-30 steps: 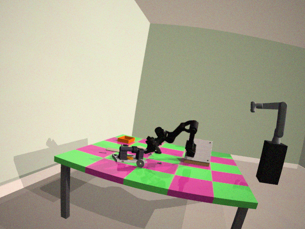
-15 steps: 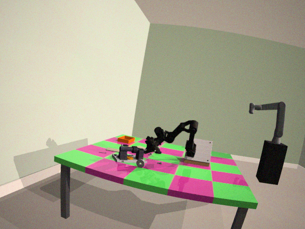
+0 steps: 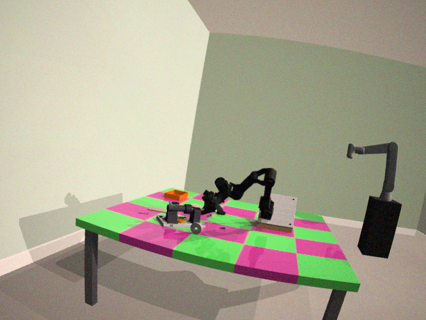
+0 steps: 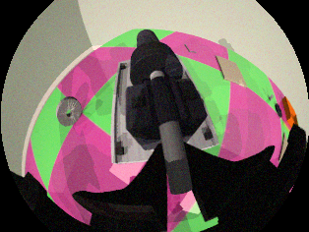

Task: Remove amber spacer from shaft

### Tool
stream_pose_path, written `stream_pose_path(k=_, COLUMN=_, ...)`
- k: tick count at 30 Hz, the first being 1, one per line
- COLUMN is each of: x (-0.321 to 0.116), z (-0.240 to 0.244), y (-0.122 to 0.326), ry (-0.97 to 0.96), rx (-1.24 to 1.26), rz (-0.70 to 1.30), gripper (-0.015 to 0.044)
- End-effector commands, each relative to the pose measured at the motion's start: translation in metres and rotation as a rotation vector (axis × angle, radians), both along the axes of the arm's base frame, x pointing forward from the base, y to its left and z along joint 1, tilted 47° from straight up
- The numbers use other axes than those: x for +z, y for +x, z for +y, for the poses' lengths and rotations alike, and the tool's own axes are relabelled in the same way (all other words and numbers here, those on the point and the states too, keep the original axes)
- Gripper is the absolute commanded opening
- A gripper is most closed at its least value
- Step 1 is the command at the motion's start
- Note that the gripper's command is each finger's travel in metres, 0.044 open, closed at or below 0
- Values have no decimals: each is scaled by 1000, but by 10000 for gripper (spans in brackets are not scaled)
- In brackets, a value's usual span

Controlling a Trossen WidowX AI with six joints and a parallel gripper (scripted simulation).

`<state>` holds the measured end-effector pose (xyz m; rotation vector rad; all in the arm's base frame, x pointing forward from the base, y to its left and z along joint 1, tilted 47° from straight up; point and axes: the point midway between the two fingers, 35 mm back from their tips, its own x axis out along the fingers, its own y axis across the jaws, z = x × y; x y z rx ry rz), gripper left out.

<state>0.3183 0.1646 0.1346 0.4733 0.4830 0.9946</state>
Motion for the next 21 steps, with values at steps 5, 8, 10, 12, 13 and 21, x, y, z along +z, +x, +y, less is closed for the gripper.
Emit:
stream_pose_path(k=5, x=3, z=2, y=3, ry=3, rx=1, rz=-1, gripper=0)
stream_pose_path(k=8, x=3, z=2, y=3, ry=3, rx=1, rz=-1, gripper=0)
stream_pose_path(k=10, x=3, z=2, y=4, ry=3, rx=1, rz=-1, gripper=0)
stream_pose_path(k=12, x=4, z=3, y=4, ry=3, rx=1, rz=-1, gripper=0)
stream_pose_path(k=13, x=4, z=3, y=4, ry=3, rx=1, rz=-1, gripper=0)
stream_pose_path(k=21, x=4, z=3, y=5, ry=3, rx=1, rz=-1, gripper=0)
